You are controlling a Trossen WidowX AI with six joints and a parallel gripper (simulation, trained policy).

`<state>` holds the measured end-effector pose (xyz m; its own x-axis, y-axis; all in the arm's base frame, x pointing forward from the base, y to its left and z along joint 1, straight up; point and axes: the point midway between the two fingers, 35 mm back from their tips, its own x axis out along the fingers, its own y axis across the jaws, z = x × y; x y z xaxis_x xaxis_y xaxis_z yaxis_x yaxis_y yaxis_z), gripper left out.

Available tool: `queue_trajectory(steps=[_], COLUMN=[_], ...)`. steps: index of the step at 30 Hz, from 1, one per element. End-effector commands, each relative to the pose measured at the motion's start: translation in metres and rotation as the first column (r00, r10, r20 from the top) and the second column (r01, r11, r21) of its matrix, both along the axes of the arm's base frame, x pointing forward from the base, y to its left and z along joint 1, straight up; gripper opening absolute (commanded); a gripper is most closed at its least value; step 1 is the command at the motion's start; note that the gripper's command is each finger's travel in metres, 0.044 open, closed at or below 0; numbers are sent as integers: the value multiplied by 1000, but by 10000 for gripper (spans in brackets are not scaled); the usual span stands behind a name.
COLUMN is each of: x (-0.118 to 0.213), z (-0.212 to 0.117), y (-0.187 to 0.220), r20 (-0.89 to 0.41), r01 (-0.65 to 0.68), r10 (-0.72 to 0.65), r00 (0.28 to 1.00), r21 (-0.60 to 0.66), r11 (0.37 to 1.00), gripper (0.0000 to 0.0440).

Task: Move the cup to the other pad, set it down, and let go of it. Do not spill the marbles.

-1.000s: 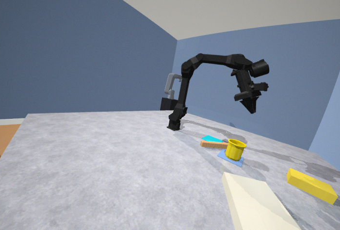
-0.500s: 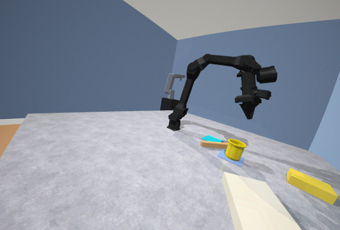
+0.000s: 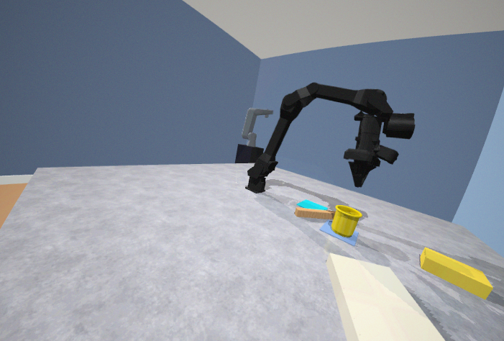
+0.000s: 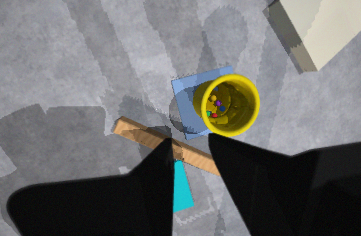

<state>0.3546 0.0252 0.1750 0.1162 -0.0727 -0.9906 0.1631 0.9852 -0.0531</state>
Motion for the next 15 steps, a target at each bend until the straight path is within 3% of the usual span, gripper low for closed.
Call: queue_trajectory(steps=[1, 15], x=[-2, -6], z=[-9, -49], y=[-7, -30], r20=[-39, -138], r01=[-12, -57], r10=[11, 52], r00=[999, 989], r21=[-15, -33], r11=[1000, 998], gripper=[131, 168])
